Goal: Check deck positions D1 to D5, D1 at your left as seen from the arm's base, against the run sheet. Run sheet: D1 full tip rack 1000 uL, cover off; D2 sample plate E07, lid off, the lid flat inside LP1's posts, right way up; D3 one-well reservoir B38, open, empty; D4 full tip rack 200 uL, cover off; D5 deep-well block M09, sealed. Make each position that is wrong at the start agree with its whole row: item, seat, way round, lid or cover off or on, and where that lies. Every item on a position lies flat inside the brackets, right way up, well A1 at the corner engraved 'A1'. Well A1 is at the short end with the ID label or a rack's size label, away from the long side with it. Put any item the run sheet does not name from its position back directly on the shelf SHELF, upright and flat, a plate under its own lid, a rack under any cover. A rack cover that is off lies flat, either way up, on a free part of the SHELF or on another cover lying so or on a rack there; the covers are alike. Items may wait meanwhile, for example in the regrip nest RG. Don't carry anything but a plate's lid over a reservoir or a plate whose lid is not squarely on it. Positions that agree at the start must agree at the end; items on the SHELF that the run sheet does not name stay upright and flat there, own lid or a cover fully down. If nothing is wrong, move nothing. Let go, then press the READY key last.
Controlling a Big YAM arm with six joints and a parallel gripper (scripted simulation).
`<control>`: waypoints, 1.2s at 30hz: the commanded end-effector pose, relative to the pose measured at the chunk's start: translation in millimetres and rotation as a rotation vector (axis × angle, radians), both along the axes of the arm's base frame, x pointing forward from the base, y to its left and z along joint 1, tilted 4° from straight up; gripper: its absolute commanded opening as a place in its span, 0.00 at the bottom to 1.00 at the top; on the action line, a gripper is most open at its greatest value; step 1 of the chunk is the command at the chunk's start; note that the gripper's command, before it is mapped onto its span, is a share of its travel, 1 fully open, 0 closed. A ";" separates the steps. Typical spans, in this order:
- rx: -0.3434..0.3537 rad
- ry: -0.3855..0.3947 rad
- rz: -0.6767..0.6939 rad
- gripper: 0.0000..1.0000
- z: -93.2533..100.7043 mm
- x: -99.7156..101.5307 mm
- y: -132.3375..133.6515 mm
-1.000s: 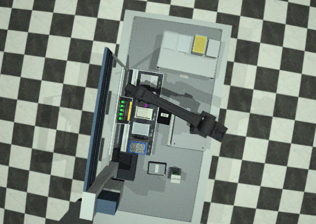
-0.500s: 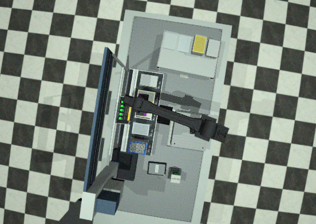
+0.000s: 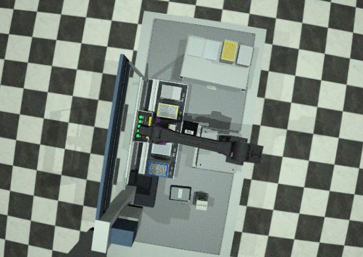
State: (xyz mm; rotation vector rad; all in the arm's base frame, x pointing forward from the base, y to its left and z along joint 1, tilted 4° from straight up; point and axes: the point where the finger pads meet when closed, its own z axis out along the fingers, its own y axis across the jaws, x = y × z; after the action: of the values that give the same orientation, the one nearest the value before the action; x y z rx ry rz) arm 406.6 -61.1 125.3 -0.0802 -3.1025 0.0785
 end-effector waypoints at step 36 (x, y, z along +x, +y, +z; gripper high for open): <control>-0.006 -0.034 -0.035 1.00 6.8 5.6 11.9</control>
State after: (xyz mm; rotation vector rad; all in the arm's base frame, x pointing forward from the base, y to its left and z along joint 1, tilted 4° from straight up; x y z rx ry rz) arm 406.5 -59.4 125.1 -0.1233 -3.1013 0.0796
